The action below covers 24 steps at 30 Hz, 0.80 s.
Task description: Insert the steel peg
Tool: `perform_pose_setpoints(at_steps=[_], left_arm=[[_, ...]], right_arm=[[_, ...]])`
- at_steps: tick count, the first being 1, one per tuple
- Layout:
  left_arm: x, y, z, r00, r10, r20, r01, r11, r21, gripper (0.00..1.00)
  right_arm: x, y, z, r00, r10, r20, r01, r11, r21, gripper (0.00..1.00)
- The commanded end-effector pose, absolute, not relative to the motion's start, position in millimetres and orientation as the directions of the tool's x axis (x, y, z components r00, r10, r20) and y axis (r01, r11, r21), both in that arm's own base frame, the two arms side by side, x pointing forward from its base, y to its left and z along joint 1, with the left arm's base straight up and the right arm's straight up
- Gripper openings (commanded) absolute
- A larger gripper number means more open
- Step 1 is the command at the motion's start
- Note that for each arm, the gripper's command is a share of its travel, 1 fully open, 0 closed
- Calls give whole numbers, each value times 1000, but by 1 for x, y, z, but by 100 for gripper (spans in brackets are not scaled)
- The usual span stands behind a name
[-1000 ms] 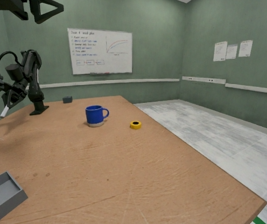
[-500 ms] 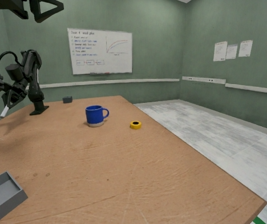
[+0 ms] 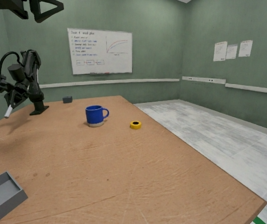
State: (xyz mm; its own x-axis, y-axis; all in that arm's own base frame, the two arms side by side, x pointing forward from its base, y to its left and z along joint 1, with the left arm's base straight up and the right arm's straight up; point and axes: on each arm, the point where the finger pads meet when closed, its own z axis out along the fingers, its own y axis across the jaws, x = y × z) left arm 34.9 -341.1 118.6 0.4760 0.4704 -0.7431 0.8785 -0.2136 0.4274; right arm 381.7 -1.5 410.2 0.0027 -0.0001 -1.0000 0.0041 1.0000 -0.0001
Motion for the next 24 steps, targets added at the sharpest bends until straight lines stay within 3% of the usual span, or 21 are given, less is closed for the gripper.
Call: perform_pose_setpoints(at_steps=[1,9,12,18,24], left_arm=[[77,-342,126,366,552,-749,919,-86,386,0],[201,-281,117,-128,702,-701,910,364,198,0],[217,-268,117,-205,693,-691,884,435,173,0],[280,-190,117,-593,529,-607,644,764,37,0],[312,-100,121,-843,209,-496,271,961,-56,0]], right_arm=[[382,1,407,0,0,-1000,0,1000,0,100],[382,1,407,0,0,-1000,0,1000,0,100],[382,1,407,0,0,-1000,0,1000,0,100],[382,1,407,0,0,-1000,0,1000,0,100],[382,1,407,0,0,-1000,0,1000,0,100]])
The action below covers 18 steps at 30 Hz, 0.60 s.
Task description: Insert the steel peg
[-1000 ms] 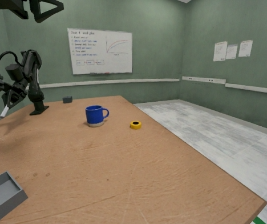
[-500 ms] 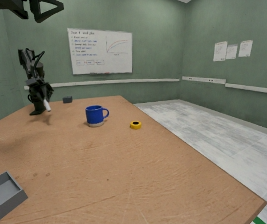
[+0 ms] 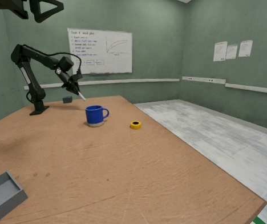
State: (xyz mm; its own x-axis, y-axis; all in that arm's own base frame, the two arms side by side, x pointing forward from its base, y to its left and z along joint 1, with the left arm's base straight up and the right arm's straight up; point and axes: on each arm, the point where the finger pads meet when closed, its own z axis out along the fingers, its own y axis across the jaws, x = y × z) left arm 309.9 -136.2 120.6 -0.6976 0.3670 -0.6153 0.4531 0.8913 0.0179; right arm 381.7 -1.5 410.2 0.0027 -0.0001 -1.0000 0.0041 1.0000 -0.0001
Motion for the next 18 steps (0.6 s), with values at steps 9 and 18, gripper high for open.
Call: perform_pose_setpoints(at_steps=[9,18], left_arm=[[311,12,129,-896,-290,-336,-267,957,-115,0],[256,127,146,-566,-813,-140,-809,580,-96,0]], right_arm=[[382,1,407,0,0,-1000,0,1000,0,100],[382,1,407,0,0,-1000,0,1000,0,100]])
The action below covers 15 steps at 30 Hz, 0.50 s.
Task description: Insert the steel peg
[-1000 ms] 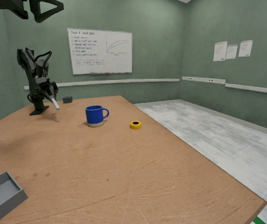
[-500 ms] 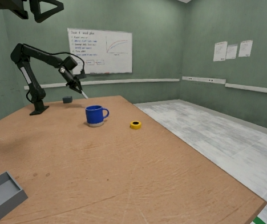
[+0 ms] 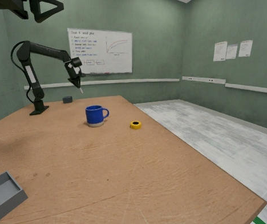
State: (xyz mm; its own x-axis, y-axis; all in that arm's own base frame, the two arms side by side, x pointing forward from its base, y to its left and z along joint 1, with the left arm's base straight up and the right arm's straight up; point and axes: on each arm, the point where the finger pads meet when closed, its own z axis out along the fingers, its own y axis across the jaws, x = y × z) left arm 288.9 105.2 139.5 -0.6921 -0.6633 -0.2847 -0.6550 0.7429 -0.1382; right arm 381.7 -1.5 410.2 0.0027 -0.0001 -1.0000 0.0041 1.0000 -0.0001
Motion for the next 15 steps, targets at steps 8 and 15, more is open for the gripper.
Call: perform_pose_setpoints(at_steps=[8,15], left_arm=[[193,184,161,-156,-987,-27,-987,157,-30,0],[167,197,168,17,-1000,17,-1000,-17,-3,0]], right_arm=[[382,1,407,0,0,-1000,0,1000,0,100],[382,1,407,0,0,-1000,0,1000,0,100]])
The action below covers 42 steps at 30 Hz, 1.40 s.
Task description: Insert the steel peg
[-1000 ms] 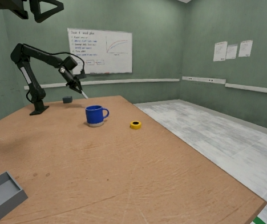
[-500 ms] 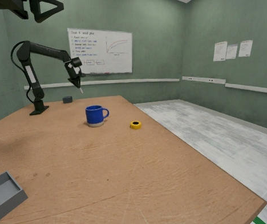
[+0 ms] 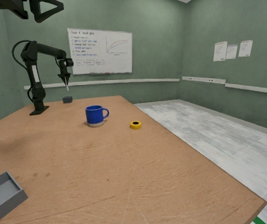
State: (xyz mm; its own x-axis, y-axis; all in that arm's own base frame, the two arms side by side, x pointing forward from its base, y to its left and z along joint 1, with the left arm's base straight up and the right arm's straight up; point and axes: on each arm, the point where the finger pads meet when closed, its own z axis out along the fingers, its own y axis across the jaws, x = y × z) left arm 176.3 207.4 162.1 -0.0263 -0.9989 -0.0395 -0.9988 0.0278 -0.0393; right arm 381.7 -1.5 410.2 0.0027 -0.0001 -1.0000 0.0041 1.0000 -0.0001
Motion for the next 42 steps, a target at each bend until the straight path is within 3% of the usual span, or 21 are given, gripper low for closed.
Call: perform_pose_setpoints(at_steps=[1,15,31,36,42], left_arm=[[169,196,168,7,-1000,17,-1000,-7,-3,0],[167,193,126,7,-1000,2,-1000,-7,-16,0],[170,197,129,7,-1000,-7,-1000,-6,-24,0],[177,197,128,2,-998,64,-997,4,82,0],[175,198,133,11,-999,53,-997,-7,75,0]], right_arm=[[382,1,407,0,0,-1000,0,1000,0,100],[382,1,407,0,0,-1000,0,1000,0,100],[382,1,407,0,0,-1000,0,1000,0,100],[382,1,407,0,0,-1000,0,1000,0,100],[382,1,407,0,0,-1000,0,1000,0,100]])
